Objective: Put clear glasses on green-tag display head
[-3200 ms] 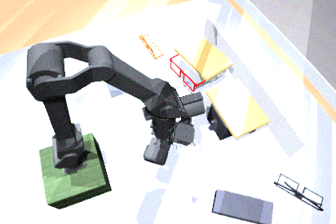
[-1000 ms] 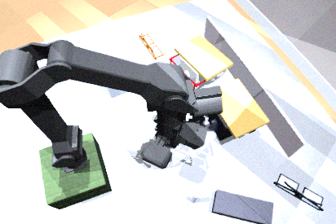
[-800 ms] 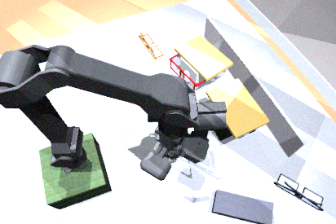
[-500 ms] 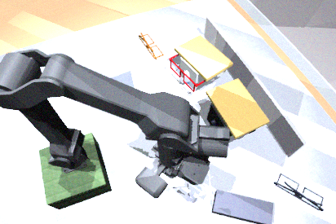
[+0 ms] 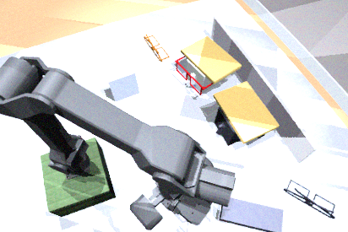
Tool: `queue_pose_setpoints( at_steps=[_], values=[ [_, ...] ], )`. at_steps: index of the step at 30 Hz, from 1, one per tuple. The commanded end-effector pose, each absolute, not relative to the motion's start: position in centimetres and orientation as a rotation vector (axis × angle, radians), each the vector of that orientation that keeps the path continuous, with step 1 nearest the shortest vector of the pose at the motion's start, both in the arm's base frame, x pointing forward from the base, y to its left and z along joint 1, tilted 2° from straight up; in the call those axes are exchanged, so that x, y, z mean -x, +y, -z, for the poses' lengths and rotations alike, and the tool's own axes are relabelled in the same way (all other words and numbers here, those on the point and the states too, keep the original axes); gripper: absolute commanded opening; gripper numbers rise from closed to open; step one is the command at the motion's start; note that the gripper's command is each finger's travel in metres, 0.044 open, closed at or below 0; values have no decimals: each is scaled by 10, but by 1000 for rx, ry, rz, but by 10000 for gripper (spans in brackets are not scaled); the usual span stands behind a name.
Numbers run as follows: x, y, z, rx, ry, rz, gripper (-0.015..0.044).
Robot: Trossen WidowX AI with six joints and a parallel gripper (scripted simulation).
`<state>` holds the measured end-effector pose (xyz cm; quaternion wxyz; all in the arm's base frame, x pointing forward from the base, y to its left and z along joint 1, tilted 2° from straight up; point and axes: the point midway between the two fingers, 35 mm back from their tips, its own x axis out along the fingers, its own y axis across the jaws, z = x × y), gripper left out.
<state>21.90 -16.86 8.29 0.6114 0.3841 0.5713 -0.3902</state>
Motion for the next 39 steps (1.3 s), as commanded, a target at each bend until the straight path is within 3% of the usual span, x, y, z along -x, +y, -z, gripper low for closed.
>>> queue_pose_setpoints(
  at_steps=[1, 11, 39],
  values=[
    [-220, -170, -75, -891, 1318, 895, 0],
    [-221, -171, -25, -891, 1318, 895, 0],
    [-207, -163, -23, -891, 1320, 895, 0]
  ],
)
